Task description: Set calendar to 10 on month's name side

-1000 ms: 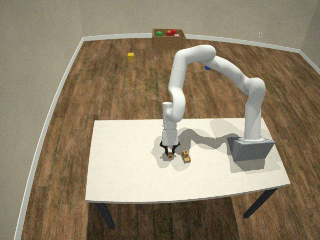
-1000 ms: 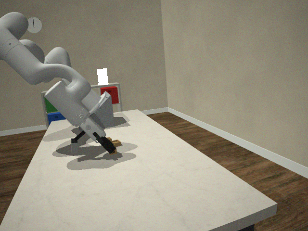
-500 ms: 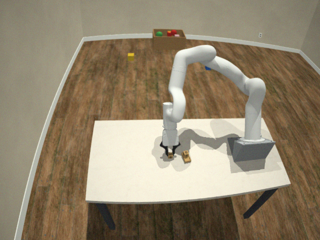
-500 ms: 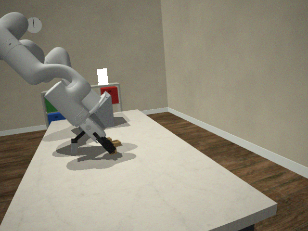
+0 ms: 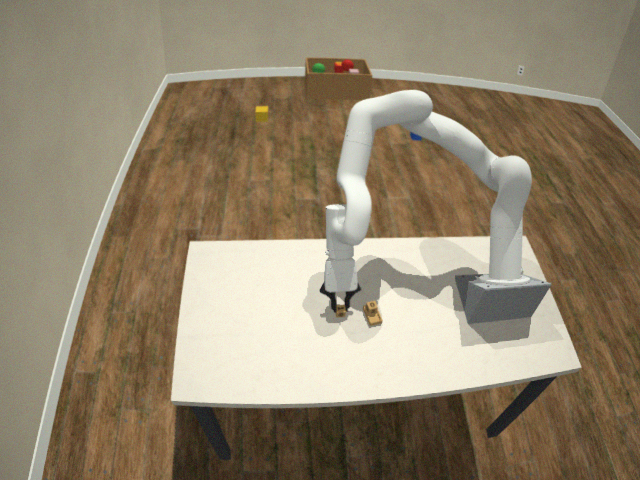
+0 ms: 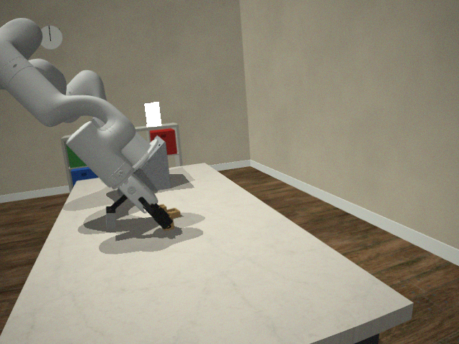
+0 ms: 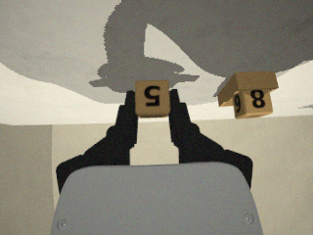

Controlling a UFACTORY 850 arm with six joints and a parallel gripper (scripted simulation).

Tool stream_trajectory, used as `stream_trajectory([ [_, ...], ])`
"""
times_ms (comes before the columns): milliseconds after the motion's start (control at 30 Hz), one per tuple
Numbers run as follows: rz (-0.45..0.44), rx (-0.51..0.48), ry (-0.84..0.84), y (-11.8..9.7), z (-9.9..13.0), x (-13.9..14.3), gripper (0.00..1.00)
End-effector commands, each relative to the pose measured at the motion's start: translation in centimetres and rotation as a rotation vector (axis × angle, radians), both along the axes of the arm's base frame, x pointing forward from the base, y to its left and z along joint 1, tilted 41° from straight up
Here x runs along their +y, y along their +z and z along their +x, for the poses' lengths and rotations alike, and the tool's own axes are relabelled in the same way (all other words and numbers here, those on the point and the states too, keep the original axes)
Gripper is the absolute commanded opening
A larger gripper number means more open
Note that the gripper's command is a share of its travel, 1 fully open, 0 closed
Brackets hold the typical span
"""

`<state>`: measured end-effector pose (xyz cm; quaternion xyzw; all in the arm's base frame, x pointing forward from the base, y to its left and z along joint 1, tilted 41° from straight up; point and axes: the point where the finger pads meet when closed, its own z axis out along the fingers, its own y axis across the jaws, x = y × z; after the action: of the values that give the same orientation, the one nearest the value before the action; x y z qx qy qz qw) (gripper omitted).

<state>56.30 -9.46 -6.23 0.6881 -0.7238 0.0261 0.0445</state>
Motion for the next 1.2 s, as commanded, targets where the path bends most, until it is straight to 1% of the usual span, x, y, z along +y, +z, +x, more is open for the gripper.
stream_trajectory([
  [0, 0.0, -0.001, 0.001, 0.06, 0.08, 0.04, 0.27],
  [1167, 0.0, -0.001, 0.001, -0.3, 0.06, -0.27, 0.27],
])
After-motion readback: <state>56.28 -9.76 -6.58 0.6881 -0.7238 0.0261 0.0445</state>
